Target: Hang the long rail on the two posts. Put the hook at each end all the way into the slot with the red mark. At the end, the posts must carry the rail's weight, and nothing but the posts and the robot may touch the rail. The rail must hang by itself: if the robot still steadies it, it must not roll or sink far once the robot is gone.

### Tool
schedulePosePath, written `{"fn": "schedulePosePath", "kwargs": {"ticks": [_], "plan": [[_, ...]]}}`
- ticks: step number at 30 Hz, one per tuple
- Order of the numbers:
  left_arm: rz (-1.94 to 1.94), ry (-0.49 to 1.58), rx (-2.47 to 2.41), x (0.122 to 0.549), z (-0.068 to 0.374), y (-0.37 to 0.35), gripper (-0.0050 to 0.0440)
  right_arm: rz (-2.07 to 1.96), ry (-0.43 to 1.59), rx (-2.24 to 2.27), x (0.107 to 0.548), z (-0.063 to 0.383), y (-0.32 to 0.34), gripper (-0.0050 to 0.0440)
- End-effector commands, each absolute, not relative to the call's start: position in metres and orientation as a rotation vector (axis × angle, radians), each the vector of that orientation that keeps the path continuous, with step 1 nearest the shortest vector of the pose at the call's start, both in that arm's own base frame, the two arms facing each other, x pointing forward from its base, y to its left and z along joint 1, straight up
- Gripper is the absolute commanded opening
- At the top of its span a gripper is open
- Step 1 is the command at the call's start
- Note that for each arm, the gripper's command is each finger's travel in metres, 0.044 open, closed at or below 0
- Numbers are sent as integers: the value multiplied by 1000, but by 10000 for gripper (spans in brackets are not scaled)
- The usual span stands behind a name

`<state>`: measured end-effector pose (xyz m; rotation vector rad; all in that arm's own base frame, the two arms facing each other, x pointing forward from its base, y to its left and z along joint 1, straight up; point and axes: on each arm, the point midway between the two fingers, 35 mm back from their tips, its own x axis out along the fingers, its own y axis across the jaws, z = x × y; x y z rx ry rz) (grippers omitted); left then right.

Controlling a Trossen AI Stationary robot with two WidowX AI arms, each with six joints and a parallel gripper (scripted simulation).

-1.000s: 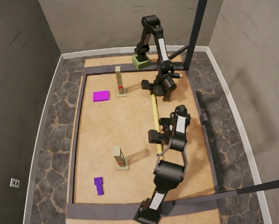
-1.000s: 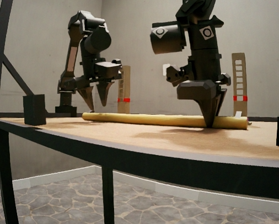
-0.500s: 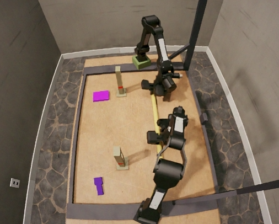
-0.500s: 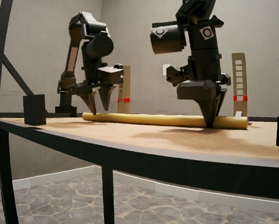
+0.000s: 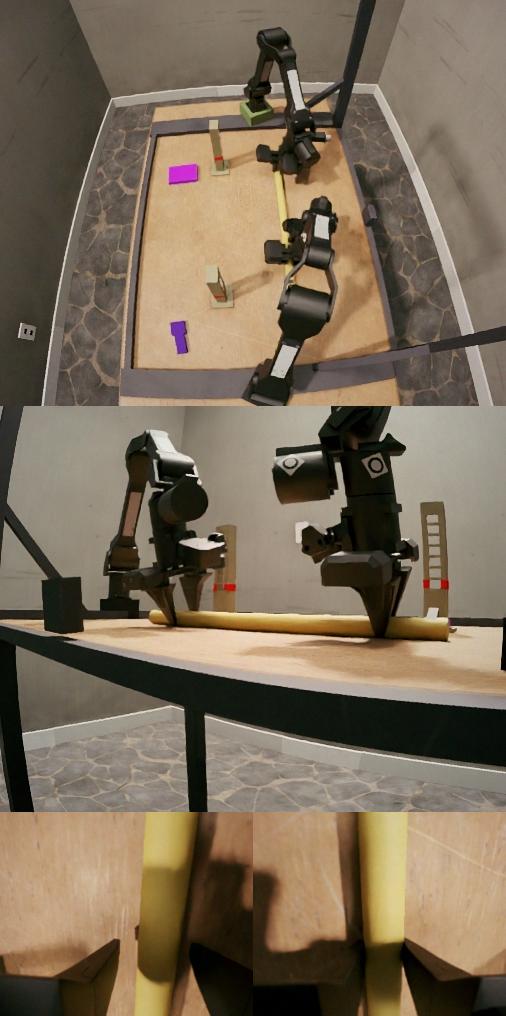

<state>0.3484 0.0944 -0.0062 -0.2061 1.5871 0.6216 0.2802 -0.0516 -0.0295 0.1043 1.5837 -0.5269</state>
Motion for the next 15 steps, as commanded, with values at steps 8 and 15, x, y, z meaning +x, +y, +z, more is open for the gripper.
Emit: {"fn": "schedulePosePath", "kwargs": {"ticks": [8,15], "plan": [[621,1591,-201,347,-8,95,206,-526,1559,107,285,-24,-52,-50],[620,1567,-208,352,-1,95,166,-526,1559,107,285,-24,-52,-50]]}}
